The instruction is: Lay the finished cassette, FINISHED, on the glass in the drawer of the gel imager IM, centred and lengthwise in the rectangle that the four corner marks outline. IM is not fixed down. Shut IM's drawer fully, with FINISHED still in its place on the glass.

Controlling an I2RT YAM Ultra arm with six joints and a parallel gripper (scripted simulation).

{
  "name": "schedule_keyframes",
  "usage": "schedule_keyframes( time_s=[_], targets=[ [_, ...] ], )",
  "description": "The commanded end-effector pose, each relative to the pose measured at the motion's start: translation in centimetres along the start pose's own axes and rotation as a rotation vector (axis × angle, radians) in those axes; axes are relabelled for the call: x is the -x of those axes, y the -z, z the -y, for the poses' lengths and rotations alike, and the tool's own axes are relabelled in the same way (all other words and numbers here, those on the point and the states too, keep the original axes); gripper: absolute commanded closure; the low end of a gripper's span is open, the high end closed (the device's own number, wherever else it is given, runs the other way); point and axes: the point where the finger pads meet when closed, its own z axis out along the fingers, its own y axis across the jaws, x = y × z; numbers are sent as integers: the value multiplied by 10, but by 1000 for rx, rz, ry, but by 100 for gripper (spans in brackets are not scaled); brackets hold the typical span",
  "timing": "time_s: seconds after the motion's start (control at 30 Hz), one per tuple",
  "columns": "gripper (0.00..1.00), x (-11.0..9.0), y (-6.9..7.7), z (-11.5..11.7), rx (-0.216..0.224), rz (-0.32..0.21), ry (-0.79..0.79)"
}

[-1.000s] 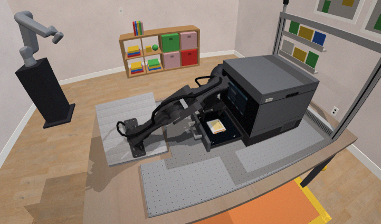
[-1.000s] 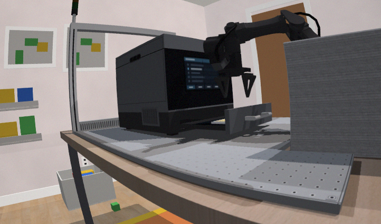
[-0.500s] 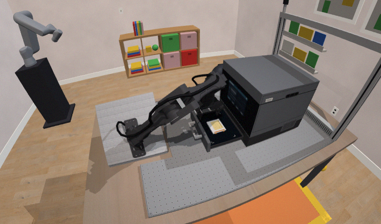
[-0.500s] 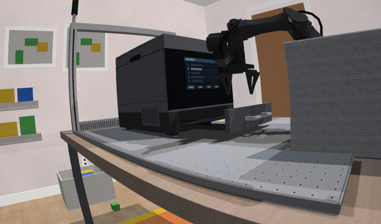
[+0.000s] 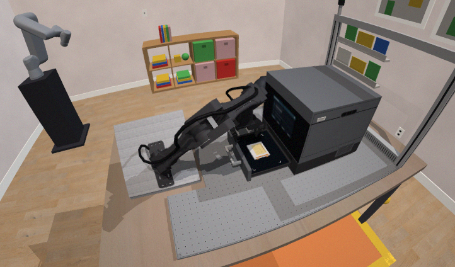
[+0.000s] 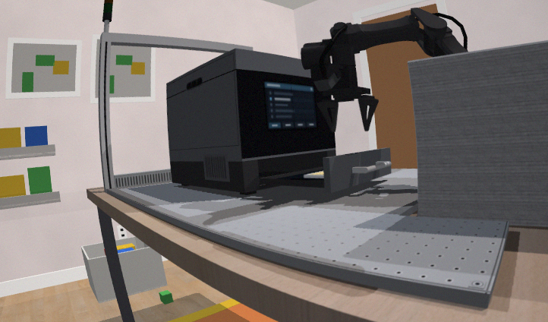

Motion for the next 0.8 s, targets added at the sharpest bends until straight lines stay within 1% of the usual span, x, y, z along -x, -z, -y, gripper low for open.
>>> schedule_keyframes(
  time_s=[0.0,0.03,0.07,0.1,0.6,0.63,0.7,0.77],
  targets=[
    [0,2,18,-7,-23,17,0],
    [0,2,18,-7,-23,17,0],
    [0,1,24,-2,-40,26,-17],
    [0,2,19,-9,-23,17,0],
    [0,2,28,-24,-23,16,0],
    [0,1,35,-18,-43,29,-21],
    [0,2,30,-28,-23,16,0],
    [0,2,32,-30,-22,16,0]
  ],
)
